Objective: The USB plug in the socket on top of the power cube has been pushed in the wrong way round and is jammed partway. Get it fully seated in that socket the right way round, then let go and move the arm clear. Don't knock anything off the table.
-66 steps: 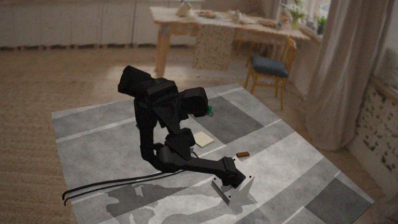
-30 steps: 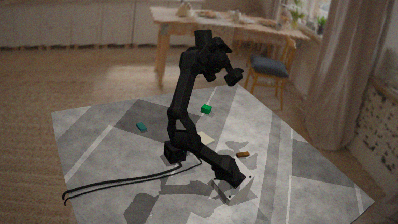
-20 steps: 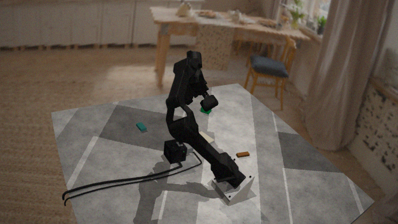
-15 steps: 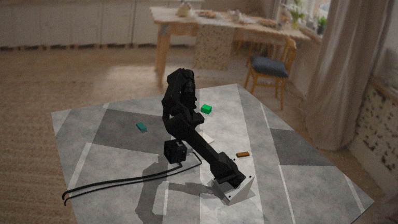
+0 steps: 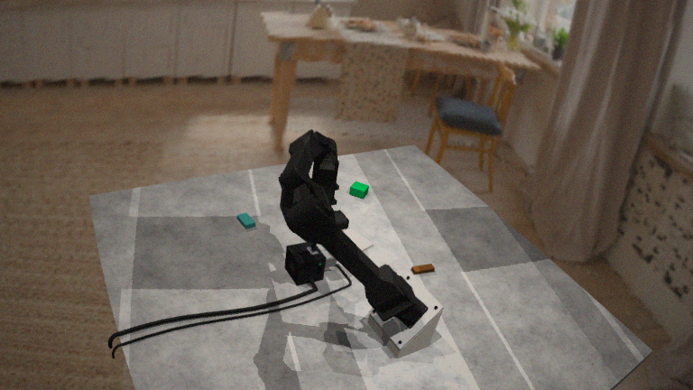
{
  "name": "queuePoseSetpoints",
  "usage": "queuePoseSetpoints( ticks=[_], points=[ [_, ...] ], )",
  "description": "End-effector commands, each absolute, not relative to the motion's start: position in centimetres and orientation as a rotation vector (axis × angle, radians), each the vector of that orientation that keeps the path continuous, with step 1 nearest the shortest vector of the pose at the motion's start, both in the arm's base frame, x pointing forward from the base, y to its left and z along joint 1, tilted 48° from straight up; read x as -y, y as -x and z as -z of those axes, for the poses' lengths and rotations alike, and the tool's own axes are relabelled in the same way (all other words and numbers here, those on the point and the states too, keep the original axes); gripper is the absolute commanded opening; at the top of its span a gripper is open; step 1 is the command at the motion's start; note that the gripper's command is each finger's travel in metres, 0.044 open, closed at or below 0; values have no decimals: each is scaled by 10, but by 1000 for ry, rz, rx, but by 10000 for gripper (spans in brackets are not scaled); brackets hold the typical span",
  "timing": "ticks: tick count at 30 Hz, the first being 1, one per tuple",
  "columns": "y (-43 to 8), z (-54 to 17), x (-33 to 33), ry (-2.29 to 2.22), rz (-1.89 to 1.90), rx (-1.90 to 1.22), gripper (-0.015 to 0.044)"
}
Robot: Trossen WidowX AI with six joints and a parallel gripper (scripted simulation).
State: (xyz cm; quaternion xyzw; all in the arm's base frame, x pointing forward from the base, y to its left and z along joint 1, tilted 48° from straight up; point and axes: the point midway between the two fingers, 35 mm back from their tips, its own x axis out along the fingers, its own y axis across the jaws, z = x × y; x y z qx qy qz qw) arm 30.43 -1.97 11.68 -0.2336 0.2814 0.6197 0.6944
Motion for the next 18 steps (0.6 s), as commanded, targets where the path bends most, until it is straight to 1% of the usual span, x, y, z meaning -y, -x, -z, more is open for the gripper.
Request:
queuePoseSetpoints(
  ticks=[1, 18],
  points=[
    [-304, -115, 17, 515, -1383, -625, 440],
    [-306, -104, 5, 515, -1383, -625, 440]
  ],
)
